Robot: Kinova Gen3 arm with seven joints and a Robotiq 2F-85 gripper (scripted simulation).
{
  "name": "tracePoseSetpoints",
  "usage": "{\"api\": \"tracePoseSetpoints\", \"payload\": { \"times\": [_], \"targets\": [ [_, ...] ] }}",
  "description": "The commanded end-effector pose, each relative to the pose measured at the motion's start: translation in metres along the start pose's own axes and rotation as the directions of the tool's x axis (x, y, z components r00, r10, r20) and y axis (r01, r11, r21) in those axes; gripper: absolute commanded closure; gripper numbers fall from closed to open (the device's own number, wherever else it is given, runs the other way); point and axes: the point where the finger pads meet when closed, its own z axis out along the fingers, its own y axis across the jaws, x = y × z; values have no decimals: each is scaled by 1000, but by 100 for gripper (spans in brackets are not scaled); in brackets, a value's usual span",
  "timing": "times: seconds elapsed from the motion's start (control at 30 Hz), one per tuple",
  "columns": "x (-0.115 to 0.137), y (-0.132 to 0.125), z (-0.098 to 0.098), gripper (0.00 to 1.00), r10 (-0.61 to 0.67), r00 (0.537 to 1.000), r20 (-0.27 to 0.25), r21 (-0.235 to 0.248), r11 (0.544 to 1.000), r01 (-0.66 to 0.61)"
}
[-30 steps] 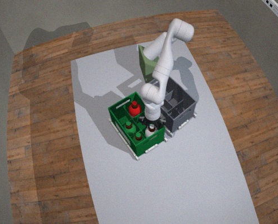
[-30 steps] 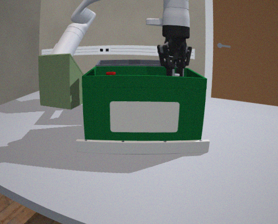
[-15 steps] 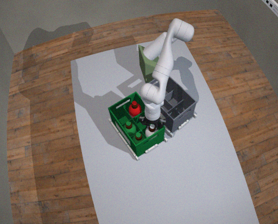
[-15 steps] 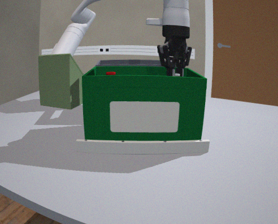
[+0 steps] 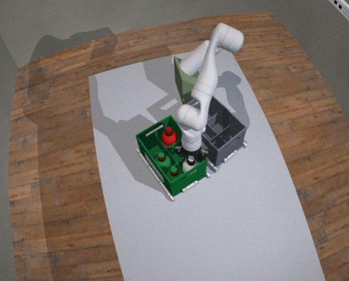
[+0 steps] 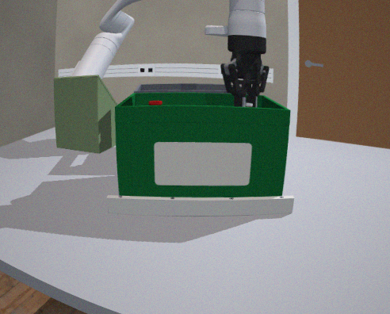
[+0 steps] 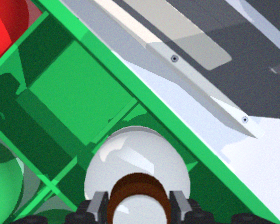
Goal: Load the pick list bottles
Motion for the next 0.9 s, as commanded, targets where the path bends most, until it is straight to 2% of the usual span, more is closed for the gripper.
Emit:
{"api": "tracePoseSetpoints", "payload": {
  "times": [0.0, 0.5, 0.7, 0.73, 0.87],
  "targets": [
    [-1, 0, -1, 59, 0, 1000, 2, 0, 1000, 0],
    [-1, 0, -1, 59, 0, 1000, 2, 0, 1000, 0],
    [-1, 0, -11, 59, 0, 1000, 2, 0, 1000, 0],
    [-1, 0, -13, 90, 0, 1000, 2, 0, 1000, 0],
    [0, 0, -19, 90, 0, 1000, 2, 0, 1000, 0]
  ]
}}
